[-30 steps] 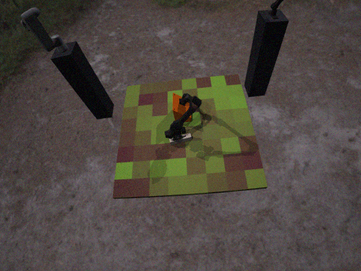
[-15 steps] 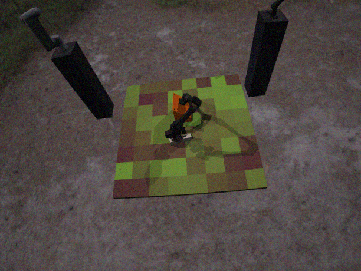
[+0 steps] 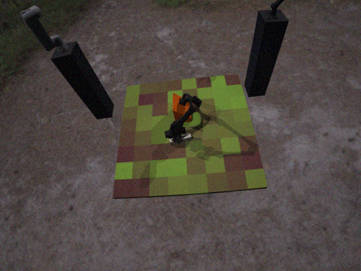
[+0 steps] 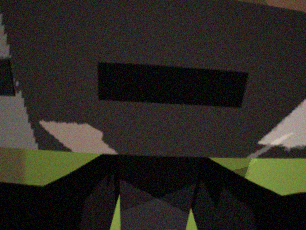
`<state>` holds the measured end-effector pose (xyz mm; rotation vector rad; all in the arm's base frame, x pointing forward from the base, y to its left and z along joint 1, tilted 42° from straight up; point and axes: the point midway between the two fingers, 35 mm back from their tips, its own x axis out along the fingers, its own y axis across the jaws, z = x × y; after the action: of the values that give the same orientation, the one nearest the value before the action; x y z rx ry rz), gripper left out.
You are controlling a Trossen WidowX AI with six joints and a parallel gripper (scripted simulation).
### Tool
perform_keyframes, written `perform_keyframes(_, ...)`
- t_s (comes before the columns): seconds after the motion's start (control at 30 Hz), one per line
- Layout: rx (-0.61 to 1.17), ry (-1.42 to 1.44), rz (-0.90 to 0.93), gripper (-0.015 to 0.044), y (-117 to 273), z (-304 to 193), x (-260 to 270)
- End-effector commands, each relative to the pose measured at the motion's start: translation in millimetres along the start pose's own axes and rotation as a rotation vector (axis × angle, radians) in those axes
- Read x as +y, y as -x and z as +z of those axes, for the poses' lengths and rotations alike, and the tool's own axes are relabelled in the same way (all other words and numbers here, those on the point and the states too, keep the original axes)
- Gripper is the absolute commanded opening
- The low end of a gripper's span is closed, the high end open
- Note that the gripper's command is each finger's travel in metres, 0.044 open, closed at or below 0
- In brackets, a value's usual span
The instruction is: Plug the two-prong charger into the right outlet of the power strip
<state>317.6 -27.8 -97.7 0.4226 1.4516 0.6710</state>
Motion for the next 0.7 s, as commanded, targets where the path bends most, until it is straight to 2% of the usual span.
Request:
perform_keyframes(0.0, -0.002, 0.000, 0.001, 0.0236, 0.1, 0.3, -0.1)
perform_keyframes(0.27, -0.002, 0.000, 0.001, 0.0440, 0.1, 0.1, -0.1)
perform_keyframes(0.67, -0.008, 0.004, 0.000, 0.0440, -0.3, -3.7, -0.2)
